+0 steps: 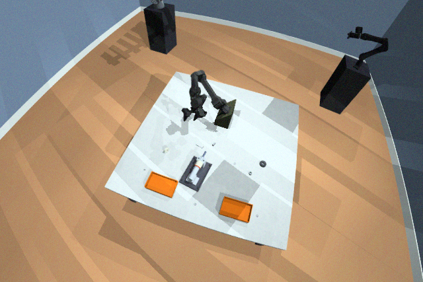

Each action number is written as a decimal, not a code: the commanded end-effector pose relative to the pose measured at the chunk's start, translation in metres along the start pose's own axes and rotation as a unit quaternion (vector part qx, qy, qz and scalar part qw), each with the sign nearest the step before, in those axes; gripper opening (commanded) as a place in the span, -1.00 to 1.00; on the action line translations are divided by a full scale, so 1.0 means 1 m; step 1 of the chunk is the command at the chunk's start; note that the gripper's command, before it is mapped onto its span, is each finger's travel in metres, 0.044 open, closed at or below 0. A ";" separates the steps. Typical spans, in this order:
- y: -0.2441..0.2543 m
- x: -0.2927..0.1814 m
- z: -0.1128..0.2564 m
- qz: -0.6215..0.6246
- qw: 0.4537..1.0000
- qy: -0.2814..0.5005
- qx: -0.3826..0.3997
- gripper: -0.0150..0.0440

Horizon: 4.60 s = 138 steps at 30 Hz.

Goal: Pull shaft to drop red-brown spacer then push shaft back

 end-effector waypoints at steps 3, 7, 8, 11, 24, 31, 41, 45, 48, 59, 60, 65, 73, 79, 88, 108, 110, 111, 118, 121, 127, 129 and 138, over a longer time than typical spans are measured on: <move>0.006 0.065 -0.031 -0.494 0.868 -0.040 0.031 1.00; 0.008 0.078 -0.039 -0.597 0.800 -0.045 0.040 1.00; 0.009 0.081 -0.040 -0.620 0.782 -0.046 0.042 1.00; 0.012 0.090 -0.046 -0.683 0.727 -0.049 0.049 1.00; 0.025 0.125 -0.069 -0.895 0.435 -0.055 0.085 1.00; 0.033 0.138 -0.078 -0.960 0.257 -0.050 0.104 1.00; 0.046 0.154 -0.091 -0.991 -0.013 -0.036 0.132 1.00; 0.052 0.160 -0.097 -0.982 -0.122 -0.029 0.144 1.00; 0.056 0.163 -0.100 -0.968 -0.200 -0.021 0.151 1.00; 0.070 0.172 -0.109 -0.865 -0.471 0.012 0.173 1.00; 0.071 0.172 -0.110 -0.852 -0.494 0.016 0.174 1.00; 0.073 0.172 -0.110 -0.824 -0.538 0.024 0.175 1.00; 0.073 0.172 -0.110 -0.824 -0.538 0.024 0.175 1.00; 0.073 0.172 -0.110 -0.824 -0.538 0.024 0.175 1.00; 0.073 0.172 -0.110 -0.824 -0.538 0.024 0.175 1.00; 0.073 0.172 -0.110 -0.824 -0.538 0.024 0.175 1.00; 0.073 0.172 -0.110 -0.824 -0.538 0.024 0.175 1.00; 0.073 0.172 -0.110 -0.824 -0.538 0.024 0.175 1.00; 0.077 0.170 -0.108 -0.824 -0.538 0.024 0.175 1.00; 0.078 0.170 -0.107 -0.824 -0.538 0.024 0.175 1.00; 0.078 0.170 -0.107 -0.824 -0.538 0.024 0.175 1.00; 0.078 0.170 -0.107 -0.824 -0.538 0.024 0.175 1.00; 0.078 0.170 -0.107 -0.824 -0.538 0.024 0.175 1.00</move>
Point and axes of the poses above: the point midway between the two fingers, 35 mm back from their tips, its own z axis back along the fingers, its own y axis across the jaws, x = y × z, the point moved 10 cm from there along z, back along the fingers, and after that the axes turned 2 degrees about z, right-handed, at the moved point
